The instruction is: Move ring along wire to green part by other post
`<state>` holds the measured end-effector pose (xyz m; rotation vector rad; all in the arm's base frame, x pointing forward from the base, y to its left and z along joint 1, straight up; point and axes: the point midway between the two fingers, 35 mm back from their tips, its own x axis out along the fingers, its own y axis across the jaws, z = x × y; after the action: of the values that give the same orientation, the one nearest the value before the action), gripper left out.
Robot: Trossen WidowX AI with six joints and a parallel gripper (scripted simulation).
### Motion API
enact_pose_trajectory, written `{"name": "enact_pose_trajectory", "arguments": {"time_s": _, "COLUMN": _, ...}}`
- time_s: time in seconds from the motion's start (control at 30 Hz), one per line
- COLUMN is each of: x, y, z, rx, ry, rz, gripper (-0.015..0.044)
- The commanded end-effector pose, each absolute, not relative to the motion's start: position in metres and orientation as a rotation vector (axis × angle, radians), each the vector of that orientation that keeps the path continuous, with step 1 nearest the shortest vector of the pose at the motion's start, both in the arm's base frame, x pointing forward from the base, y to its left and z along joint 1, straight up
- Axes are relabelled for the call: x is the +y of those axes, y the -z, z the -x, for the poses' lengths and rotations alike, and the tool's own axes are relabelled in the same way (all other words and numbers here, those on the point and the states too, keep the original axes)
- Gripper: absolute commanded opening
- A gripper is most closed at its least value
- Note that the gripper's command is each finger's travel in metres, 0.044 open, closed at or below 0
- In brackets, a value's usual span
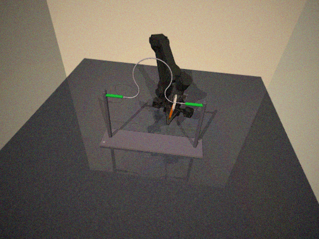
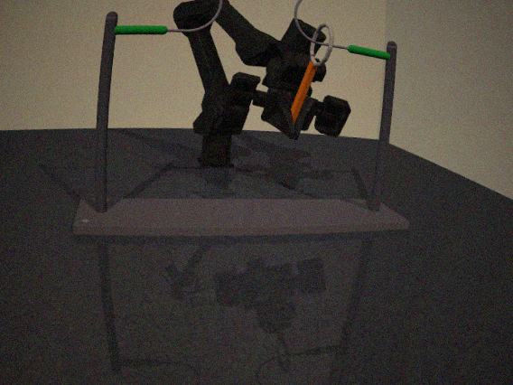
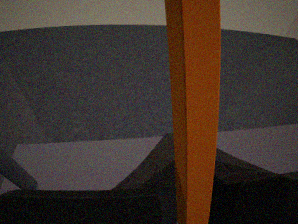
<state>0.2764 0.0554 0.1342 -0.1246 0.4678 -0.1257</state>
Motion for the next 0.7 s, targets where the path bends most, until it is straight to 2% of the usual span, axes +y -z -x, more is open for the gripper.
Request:
{"name": "enact_pose_trajectory", "arguments": {"time_s": 0.0, "x": 0.065, "y": -0.135, "z": -0.277, "rx": 0.47, "ry": 0.117, "rz": 0.079, "gripper": -0.015}}
{"name": "enact_pose_trajectory", "arguments": {"time_s": 0.67, "x": 0.094, "y": -0.134, "z": -0.276, "rx": 0.472, "ry": 0.101, "rz": 0.014, "gripper": -0.015}}
